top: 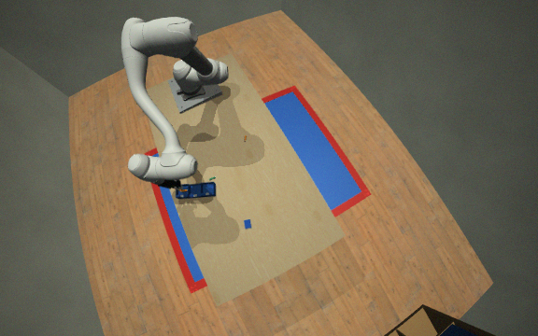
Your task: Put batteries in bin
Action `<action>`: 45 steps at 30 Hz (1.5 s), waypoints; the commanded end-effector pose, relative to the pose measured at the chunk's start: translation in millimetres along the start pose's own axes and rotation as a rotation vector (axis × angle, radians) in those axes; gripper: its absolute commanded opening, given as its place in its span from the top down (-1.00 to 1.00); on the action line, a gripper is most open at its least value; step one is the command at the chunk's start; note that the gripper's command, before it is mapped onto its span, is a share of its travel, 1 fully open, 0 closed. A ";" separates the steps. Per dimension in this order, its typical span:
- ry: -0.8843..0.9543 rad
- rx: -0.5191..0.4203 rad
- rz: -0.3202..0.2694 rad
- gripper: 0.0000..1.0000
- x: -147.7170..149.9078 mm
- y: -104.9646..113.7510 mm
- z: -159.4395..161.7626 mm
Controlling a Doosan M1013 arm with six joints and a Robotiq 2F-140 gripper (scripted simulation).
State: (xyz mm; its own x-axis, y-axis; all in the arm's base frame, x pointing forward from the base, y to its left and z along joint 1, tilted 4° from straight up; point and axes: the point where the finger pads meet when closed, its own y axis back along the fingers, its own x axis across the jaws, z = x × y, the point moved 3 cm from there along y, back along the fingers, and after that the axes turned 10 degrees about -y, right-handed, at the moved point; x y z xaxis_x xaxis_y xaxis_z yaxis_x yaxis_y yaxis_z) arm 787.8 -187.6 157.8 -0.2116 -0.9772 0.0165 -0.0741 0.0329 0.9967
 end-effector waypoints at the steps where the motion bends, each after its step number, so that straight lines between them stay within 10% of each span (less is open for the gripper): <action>1: -0.126 -0.001 0.003 0.70 3.0 1.5 -2.1; 45: -1.440 -0.004 -0.006 0.70 5.6 1.5 -3.4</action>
State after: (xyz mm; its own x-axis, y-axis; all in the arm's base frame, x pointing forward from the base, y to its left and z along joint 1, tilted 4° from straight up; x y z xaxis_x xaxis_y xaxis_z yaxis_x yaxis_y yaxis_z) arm 788.3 -190.9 158.1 -0.9959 -0.0460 -0.0776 -0.0786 0.0203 0.9967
